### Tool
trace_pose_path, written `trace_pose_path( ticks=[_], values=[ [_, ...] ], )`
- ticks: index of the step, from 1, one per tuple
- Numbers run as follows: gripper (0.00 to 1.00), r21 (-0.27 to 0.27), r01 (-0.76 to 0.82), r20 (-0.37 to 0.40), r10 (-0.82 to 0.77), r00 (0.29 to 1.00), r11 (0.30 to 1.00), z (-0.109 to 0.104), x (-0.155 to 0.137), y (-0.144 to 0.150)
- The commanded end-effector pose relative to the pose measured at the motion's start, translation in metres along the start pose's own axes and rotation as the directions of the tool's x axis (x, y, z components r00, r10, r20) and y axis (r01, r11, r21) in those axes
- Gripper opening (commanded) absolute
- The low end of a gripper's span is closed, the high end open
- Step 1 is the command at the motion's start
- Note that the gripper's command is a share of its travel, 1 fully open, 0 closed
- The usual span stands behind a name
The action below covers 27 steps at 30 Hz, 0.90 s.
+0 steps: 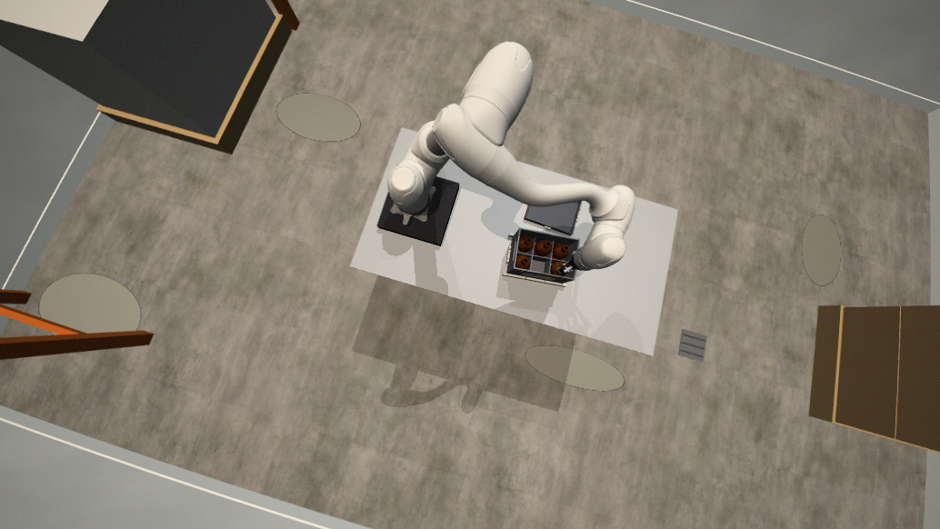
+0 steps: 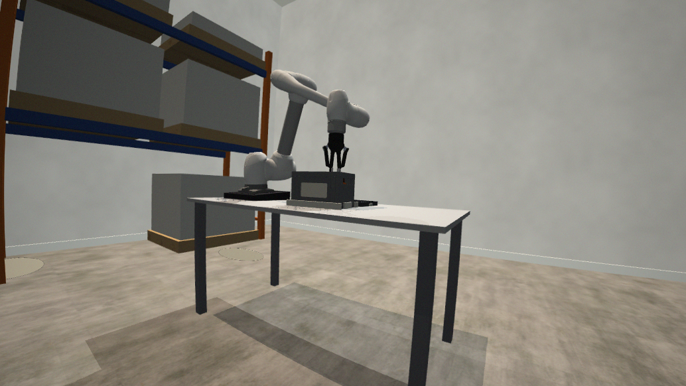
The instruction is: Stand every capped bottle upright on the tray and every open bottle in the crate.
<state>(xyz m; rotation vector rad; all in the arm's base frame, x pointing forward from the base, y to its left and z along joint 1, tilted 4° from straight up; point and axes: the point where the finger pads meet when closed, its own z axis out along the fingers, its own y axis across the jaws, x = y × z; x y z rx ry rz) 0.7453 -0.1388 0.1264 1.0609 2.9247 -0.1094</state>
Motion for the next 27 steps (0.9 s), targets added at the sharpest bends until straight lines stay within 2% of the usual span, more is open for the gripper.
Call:
trace_pose_path(
  ticks=[1,4,19,21,27],
  values=[
    [0.00,0.000,0.000,0.000,0.000,1.000,1.000,0.000,0.000,0.000],
    [0.00,0.000,0.000,0.000,0.000,1.000,1.000,0.000,0.000,0.000],
    [0.00,0.000,0.000,0.000,0.000,1.000,1.000,-0.050,0.000,0.000],
    [0.00,0.000,0.000,0.000,0.000,1.000,1.000,-0.050,0.000,0.000],
    [0.00,0.000,0.000,0.000,0.000,1.000,1.000,-0.070,0.000,0.000]
  ],
)
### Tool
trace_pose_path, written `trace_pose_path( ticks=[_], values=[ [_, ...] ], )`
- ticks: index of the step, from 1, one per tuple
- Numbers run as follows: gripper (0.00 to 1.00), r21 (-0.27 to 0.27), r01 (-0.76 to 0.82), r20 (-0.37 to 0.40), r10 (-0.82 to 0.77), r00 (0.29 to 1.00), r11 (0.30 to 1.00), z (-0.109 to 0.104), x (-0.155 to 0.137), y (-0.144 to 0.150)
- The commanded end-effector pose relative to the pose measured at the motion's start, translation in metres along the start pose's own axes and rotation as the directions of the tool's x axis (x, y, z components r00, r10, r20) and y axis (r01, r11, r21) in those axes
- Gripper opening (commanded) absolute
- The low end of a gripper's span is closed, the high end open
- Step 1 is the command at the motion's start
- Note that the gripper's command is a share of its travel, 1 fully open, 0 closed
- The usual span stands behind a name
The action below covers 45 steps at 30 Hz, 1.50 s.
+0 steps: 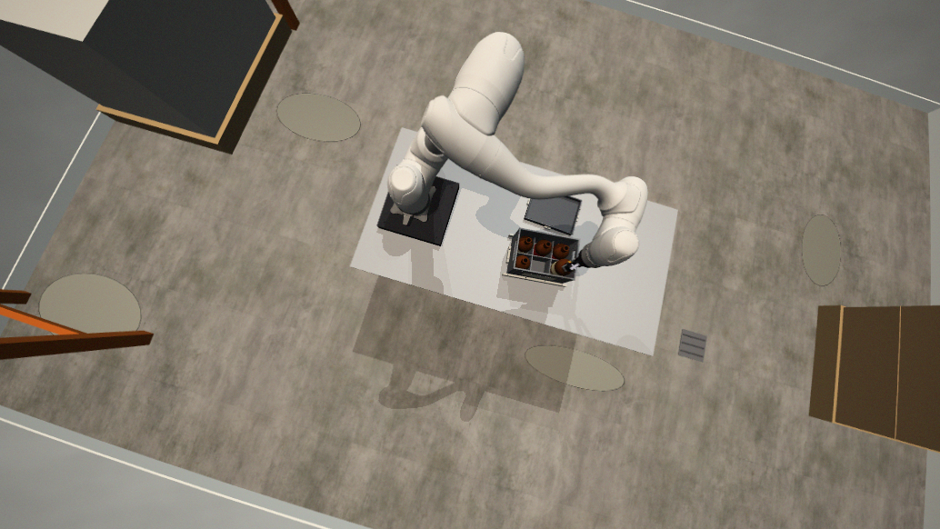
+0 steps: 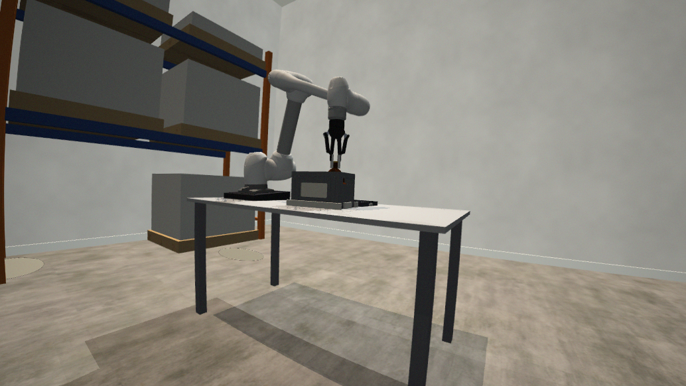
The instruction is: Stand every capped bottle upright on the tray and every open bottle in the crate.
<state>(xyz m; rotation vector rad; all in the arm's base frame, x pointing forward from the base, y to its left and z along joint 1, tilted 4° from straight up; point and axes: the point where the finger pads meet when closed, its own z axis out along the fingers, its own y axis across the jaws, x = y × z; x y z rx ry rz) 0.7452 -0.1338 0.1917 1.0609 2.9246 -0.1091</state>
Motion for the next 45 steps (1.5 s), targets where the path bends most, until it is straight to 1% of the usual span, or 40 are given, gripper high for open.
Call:
trace_pose_path(
  ticks=[1,9,12,26,28,43,45],
  values=[
    [0.00,0.000,0.000,0.000,0.000,1.000,1.000,-0.008,0.000,0.000],
    [0.00,0.000,0.000,0.000,0.000,1.000,1.000,-0.034,0.000,0.000],
    [0.00,0.000,0.000,0.000,0.000,1.000,1.000,-0.037,0.000,0.000],
    [0.00,0.000,0.000,0.000,0.000,1.000,1.000,-0.084,0.000,0.000],
    [0.00,0.000,0.000,0.000,0.000,1.000,1.000,-0.084,0.000,0.000],
    [0.00,0.000,0.000,0.000,0.000,1.000,1.000,-0.111,0.000,0.000],
    [0.00,0.000,0.000,0.000,0.000,1.000,1.000,-0.111,0.000,0.000]
  ],
)
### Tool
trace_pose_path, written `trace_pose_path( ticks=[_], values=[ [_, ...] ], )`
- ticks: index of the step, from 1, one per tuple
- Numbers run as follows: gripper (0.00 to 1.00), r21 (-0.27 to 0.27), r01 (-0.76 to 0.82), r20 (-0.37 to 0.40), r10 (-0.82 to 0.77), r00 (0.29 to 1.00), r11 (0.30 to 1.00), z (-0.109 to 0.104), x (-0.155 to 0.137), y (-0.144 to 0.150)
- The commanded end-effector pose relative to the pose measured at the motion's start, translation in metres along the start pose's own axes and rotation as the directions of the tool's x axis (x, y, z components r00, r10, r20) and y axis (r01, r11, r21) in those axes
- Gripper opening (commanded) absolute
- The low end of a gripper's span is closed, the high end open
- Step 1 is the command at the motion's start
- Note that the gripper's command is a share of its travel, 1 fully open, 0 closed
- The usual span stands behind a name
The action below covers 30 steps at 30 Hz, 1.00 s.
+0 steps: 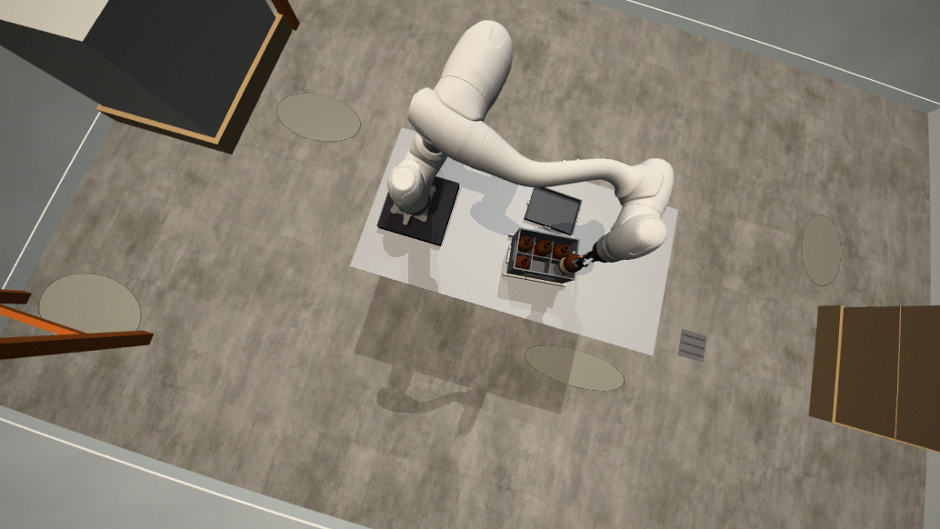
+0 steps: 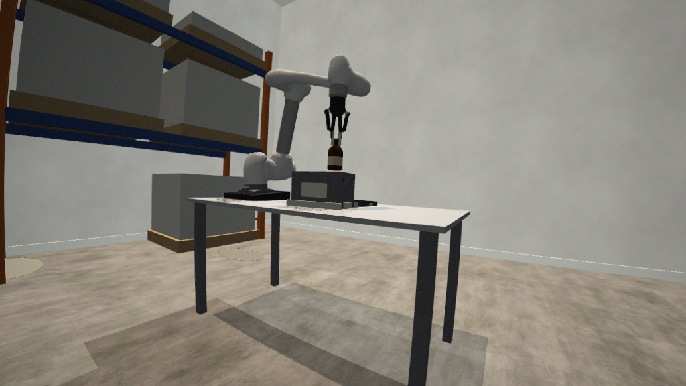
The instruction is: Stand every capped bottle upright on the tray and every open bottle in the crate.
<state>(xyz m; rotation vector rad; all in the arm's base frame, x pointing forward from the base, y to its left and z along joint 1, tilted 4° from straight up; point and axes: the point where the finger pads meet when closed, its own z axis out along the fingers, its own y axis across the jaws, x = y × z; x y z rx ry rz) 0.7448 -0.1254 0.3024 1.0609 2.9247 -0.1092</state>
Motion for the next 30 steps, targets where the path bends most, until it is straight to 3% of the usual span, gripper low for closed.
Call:
trace_pose_path(
  ticks=[1,30],
  values=[
    [0.00,0.000,0.000,0.000,0.000,1.000,1.000,0.000,0.003,0.000],
    [0.00,0.000,0.000,0.000,0.000,1.000,1.000,-0.001,0.078,0.008]
  ],
)
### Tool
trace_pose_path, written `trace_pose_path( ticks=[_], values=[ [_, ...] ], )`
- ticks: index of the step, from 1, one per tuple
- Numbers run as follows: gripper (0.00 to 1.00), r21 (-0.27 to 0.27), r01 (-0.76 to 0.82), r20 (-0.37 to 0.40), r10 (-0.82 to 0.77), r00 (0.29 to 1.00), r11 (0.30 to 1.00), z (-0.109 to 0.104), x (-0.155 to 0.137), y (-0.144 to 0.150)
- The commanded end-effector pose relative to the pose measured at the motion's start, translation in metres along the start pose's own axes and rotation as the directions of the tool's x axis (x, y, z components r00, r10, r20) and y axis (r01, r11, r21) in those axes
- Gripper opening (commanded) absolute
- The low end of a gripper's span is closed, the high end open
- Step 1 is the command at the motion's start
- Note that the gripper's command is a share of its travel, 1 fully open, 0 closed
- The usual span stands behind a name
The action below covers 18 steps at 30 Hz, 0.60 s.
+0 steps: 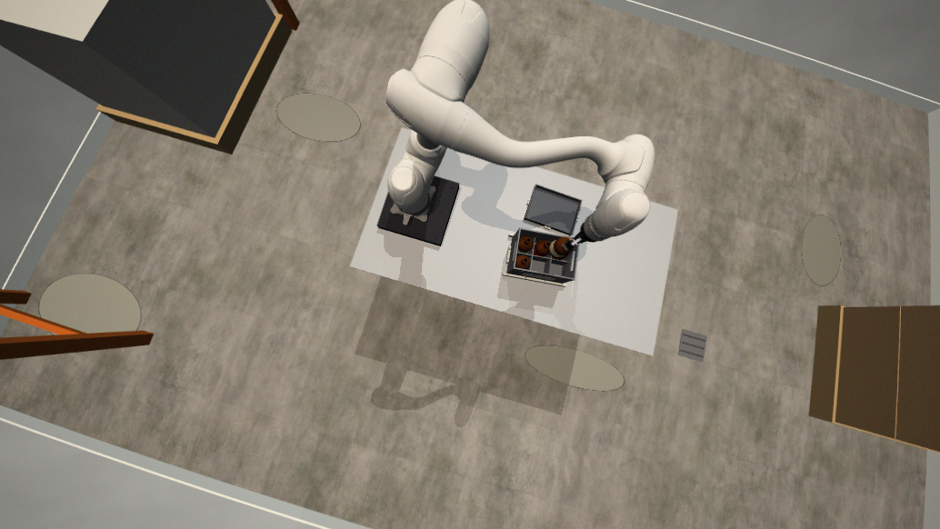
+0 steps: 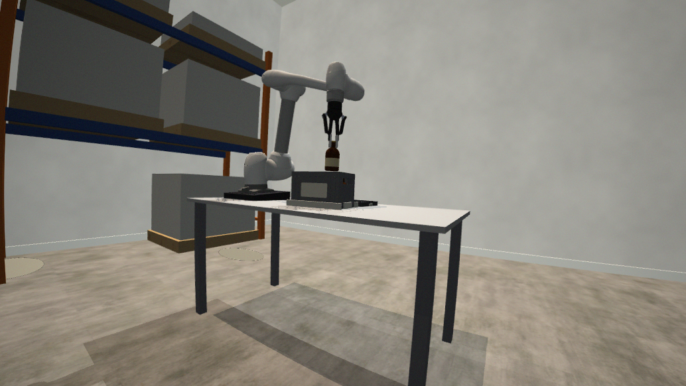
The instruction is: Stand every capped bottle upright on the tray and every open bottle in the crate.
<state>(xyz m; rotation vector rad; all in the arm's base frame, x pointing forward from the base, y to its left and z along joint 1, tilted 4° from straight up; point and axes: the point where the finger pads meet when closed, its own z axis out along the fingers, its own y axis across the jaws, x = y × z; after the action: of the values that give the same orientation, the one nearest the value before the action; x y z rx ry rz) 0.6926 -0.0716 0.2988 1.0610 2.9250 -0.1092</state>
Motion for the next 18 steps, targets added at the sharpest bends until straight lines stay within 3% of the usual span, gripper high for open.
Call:
trace_pose_path(
  ticks=[1,18],
  values=[
    [0.00,0.000,0.000,0.000,0.000,1.000,1.000,0.000,0.006,0.001],
    [0.00,0.000,0.000,0.000,0.000,1.000,1.000,0.000,0.048,0.005]
  ],
)
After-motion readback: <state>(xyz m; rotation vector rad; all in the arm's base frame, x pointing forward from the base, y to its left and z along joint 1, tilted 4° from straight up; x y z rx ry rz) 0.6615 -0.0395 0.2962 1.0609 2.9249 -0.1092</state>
